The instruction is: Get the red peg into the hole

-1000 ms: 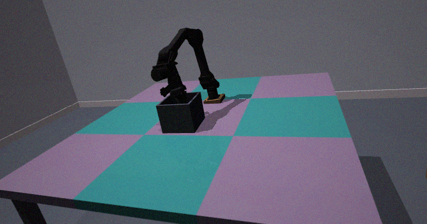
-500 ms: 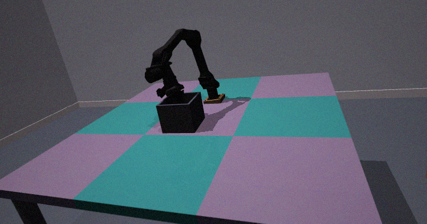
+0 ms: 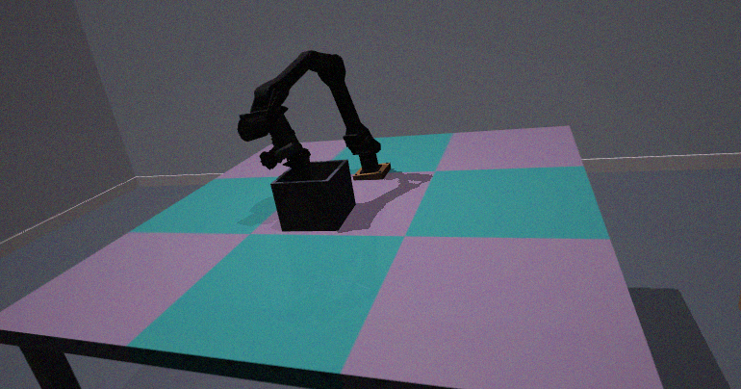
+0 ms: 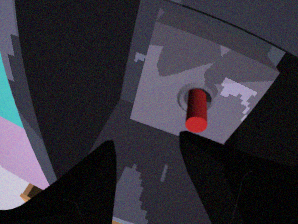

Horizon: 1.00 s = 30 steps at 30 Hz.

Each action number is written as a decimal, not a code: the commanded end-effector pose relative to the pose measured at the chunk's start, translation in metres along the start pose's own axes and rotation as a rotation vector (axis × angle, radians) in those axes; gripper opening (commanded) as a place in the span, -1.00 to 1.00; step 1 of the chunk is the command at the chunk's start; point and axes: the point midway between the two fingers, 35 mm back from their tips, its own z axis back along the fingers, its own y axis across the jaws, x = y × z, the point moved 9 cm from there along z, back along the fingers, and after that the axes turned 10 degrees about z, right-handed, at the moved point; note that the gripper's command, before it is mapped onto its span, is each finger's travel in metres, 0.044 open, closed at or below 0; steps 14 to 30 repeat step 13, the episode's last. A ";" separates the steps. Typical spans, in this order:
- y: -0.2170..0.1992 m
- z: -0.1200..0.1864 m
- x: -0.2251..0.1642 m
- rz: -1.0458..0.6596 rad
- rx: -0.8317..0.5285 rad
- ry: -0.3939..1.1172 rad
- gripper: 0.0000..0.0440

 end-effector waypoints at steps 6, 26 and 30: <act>0.006 0.007 0.009 0.021 0.076 0.028 -0.23; 0.009 0.014 0.013 0.046 0.125 0.035 -0.24; 0.009 0.014 0.013 0.046 0.125 0.035 -0.24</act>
